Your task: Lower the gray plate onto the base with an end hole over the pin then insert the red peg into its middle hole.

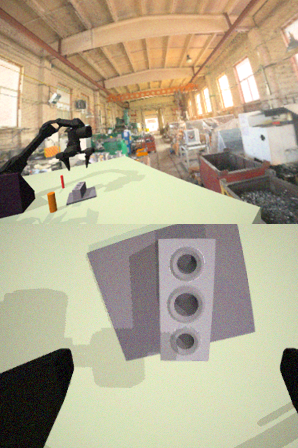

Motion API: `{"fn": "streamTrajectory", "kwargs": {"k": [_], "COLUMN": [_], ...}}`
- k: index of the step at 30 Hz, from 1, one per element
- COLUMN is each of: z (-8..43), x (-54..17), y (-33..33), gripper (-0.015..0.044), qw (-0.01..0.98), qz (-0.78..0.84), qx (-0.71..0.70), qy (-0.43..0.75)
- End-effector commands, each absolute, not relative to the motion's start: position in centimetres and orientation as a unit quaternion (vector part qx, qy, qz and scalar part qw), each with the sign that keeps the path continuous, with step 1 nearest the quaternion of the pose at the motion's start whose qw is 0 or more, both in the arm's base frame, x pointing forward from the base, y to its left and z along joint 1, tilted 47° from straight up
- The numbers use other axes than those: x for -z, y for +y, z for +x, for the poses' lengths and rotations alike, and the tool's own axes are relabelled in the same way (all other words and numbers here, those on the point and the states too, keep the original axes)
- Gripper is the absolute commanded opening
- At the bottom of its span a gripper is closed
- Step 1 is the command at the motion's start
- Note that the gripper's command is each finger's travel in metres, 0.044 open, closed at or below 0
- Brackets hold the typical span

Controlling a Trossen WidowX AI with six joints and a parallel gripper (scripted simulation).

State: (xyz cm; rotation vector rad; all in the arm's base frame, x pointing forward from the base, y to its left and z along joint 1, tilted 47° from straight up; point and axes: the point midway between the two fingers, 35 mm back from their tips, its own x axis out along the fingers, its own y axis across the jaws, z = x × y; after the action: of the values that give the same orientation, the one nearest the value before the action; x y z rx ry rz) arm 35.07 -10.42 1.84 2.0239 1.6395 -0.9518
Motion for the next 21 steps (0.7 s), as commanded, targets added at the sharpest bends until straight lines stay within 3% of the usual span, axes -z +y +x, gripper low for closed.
{"fn": "streamTrajectory", "kwargs": {"k": [1,8,21], "z": [34.9,32.7,23.4], "x": [-2.1,-6.8,-14.3], "y": [-10.2,-6.6,2.5], "gripper": [0.044,0.044,0.044], "qw": [0.182,0.254,0.423], "qz": [0.709,0.686,0.594], "qx": [0.338,0.276,0.097], "qy": [0.592,0.624,0.677]}}
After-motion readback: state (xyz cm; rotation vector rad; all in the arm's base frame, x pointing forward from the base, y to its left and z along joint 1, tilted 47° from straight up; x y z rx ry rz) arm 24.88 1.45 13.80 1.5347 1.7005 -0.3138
